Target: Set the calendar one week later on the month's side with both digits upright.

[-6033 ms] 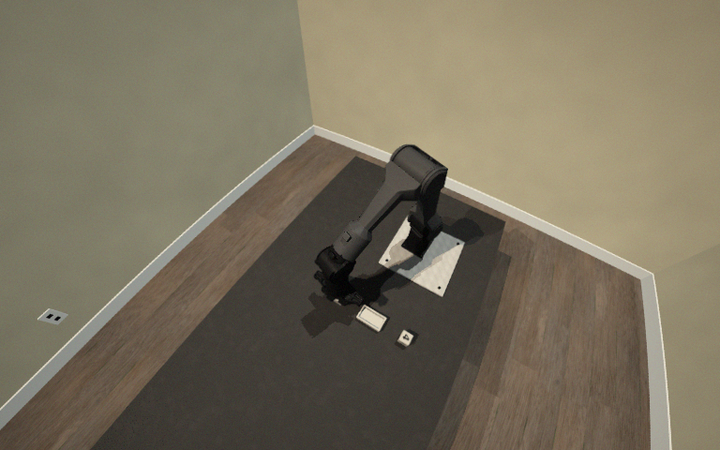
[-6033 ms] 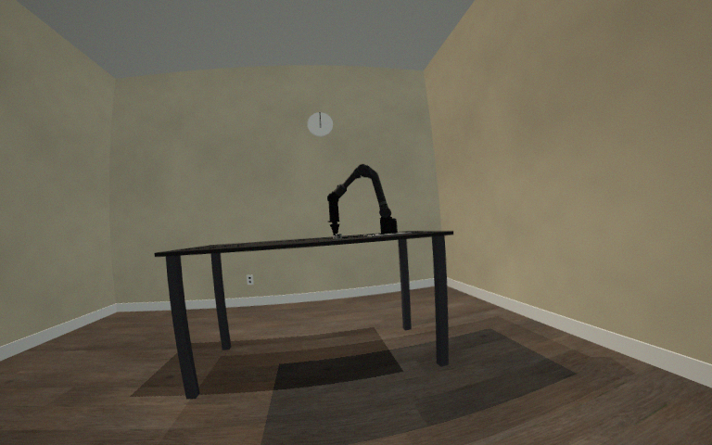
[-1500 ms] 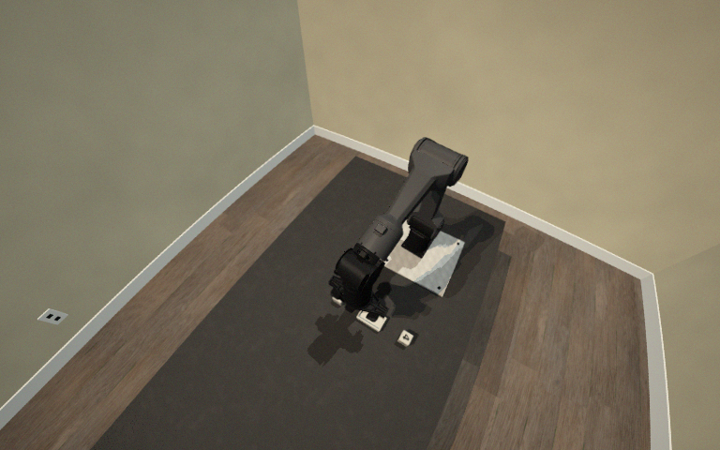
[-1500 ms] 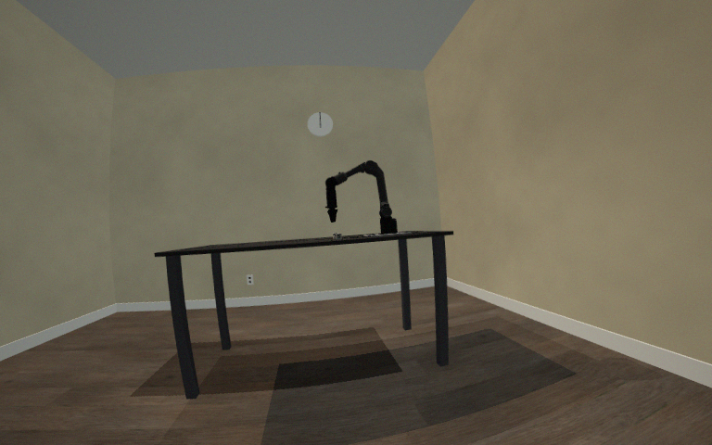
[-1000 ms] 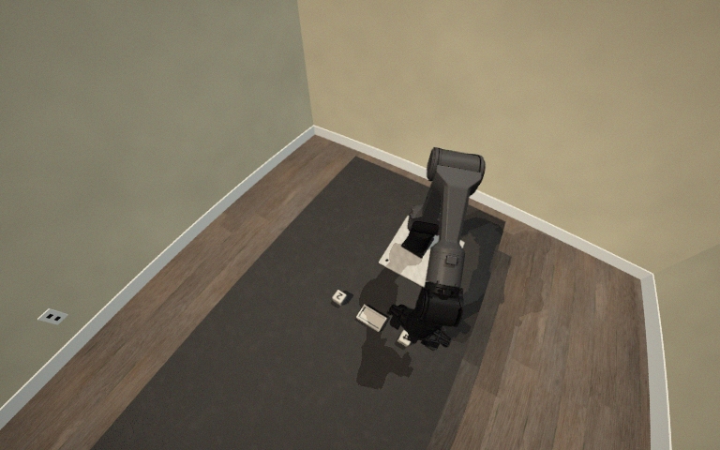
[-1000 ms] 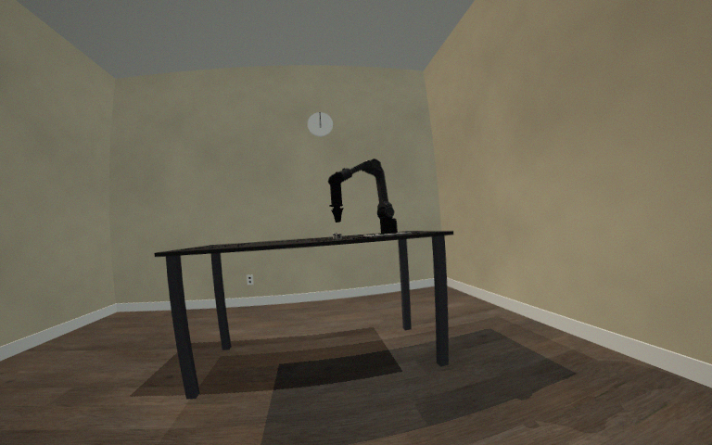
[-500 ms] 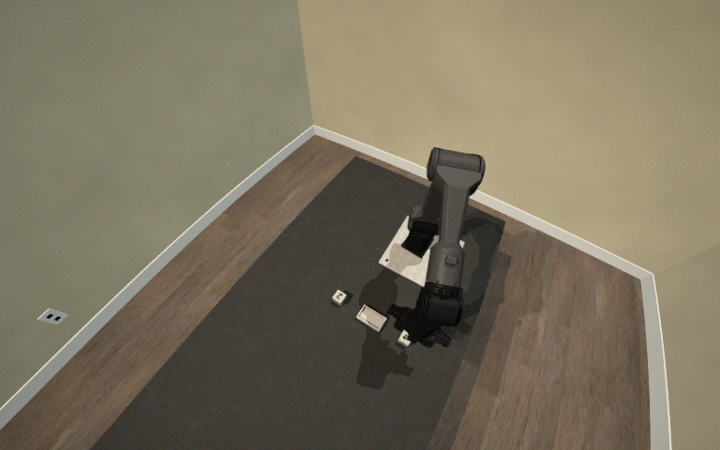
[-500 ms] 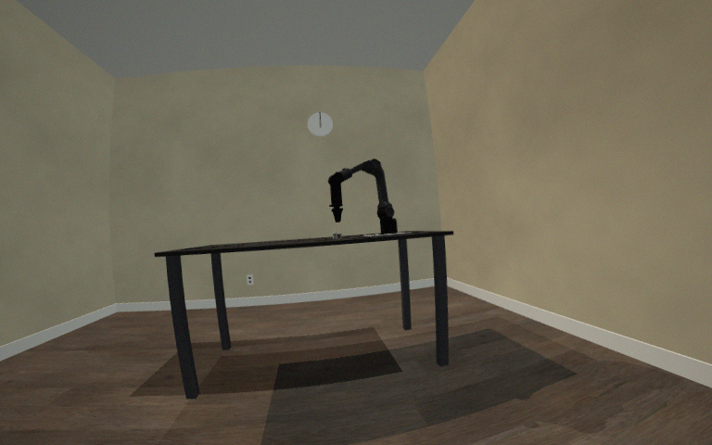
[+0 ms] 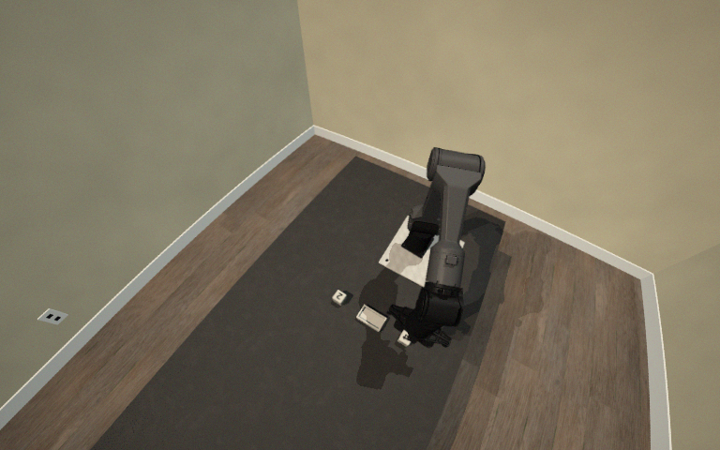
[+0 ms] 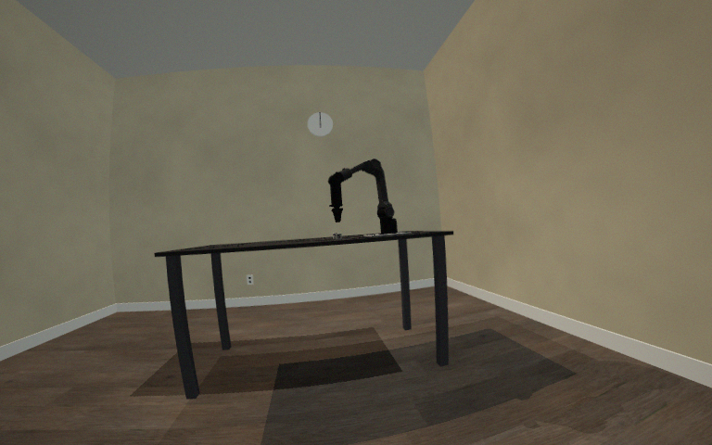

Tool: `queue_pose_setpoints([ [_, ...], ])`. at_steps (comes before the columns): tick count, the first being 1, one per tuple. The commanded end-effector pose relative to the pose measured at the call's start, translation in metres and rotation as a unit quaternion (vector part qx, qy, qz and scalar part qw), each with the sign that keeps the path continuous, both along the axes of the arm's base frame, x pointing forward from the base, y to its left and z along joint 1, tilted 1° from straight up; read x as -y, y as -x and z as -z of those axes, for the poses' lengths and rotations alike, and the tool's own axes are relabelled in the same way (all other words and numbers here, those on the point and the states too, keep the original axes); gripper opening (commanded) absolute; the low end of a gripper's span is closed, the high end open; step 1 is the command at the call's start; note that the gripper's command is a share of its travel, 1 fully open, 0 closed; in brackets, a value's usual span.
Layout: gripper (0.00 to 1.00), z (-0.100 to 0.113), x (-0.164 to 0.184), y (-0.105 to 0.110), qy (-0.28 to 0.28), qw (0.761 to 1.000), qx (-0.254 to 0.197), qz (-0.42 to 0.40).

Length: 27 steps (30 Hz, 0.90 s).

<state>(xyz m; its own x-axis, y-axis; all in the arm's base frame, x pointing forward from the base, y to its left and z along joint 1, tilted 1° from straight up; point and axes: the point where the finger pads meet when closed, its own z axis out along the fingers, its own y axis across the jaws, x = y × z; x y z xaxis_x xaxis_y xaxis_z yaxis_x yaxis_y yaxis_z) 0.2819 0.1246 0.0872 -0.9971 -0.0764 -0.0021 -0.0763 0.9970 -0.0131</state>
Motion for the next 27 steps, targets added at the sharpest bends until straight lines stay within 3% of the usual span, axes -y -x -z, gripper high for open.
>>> queue_pose_setpoints([
  [1,0.59,0.000,0.000,0.000,0.000,1.000,0.000,0.000],
  [27,0.59,0.019,0.001,-0.001,0.001,1.000,-0.001,0.000],
])
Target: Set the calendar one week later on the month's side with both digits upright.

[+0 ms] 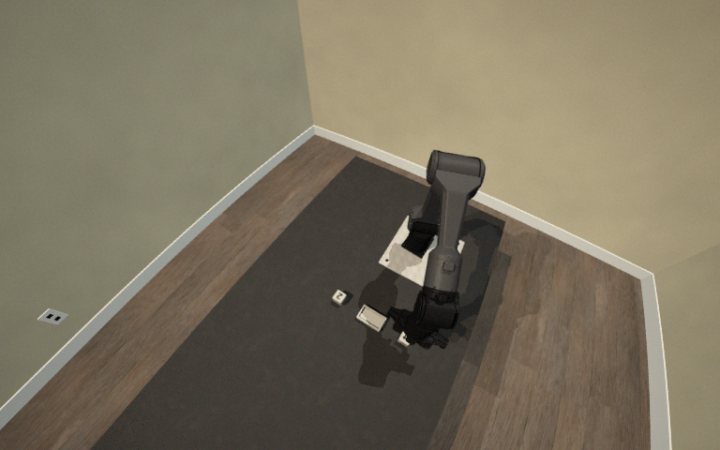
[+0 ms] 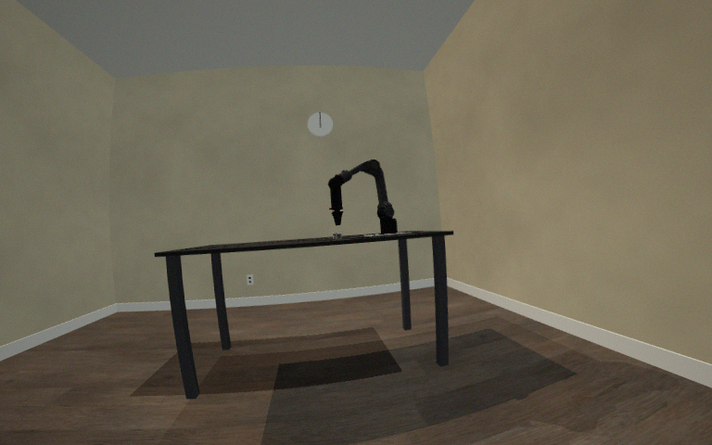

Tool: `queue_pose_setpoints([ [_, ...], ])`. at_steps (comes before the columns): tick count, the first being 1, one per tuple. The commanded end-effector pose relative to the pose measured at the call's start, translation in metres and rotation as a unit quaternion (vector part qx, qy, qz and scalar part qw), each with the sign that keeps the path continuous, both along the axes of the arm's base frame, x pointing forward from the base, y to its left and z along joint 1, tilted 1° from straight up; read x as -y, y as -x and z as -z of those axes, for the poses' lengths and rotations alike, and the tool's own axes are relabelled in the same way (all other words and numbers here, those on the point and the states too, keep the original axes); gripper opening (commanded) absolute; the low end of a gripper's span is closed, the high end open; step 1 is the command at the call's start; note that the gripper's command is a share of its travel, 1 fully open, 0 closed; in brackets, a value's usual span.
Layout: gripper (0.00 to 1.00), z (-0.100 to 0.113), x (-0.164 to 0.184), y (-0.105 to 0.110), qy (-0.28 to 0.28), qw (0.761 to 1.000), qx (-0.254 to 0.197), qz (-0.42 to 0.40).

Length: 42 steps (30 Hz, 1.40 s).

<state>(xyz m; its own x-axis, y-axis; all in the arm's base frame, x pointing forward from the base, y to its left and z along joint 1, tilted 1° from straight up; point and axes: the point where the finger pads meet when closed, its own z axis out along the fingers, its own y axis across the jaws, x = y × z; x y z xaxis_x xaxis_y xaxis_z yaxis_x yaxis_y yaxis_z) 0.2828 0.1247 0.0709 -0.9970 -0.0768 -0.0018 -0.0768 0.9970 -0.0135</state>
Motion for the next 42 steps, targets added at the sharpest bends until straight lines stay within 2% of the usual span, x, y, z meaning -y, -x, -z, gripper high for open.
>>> queue_pose_setpoints([
  [1,0.59,0.004,0.001,0.000,0.001,1.000,-0.001,0.000],
  [21,0.59,0.030,0.001,-0.001,0.001,1.000,-0.001,0.000],
  [42,0.59,0.035,0.000,-0.002,0.001,1.000,0.000,0.000],
])
